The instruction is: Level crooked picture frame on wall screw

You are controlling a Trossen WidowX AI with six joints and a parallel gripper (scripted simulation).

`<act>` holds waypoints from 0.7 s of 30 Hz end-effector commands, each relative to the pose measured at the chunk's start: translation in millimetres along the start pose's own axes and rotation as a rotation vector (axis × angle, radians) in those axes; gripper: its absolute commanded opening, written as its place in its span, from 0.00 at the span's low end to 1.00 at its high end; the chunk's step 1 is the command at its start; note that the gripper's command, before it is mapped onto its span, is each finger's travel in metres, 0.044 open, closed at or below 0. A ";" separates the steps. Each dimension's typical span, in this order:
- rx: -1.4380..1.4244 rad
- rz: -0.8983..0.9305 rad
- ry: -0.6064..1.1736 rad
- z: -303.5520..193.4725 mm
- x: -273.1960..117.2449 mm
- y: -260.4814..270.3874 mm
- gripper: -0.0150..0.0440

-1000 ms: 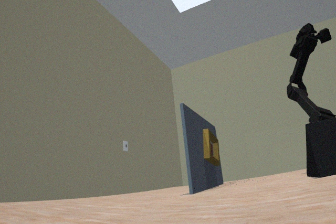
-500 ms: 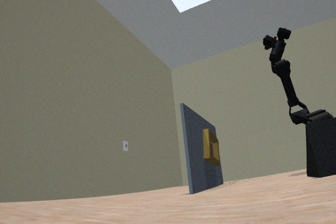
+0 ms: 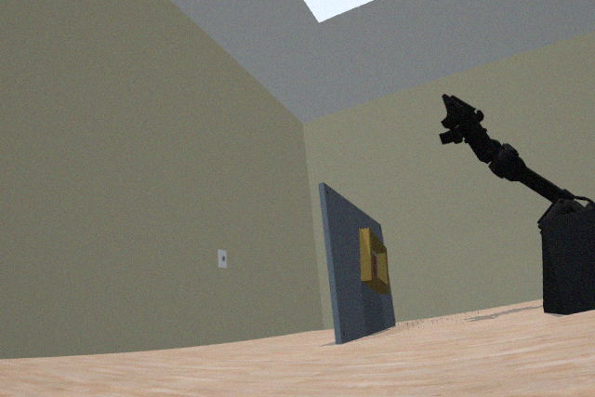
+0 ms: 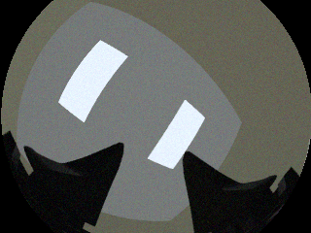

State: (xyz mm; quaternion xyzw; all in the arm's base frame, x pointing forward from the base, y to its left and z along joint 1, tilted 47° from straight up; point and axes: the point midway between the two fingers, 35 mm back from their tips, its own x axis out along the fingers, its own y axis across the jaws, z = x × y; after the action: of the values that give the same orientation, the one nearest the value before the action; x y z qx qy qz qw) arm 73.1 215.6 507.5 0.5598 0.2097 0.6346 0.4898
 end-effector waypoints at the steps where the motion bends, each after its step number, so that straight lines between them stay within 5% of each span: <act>1: -0.175 -0.178 -0.220 35.9 -42.8 -38.4 0.69; 15: -0.627 -0.898 -0.865 99.1 -240.7 -138.9 0.69; 21: -0.641 -0.938 -0.892 99.4 -251.4 -142.7 0.69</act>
State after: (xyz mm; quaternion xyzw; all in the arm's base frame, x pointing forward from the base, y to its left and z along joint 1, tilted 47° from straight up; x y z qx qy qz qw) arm 192.8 42.2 300.8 0.4554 0.0164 0.1219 0.8817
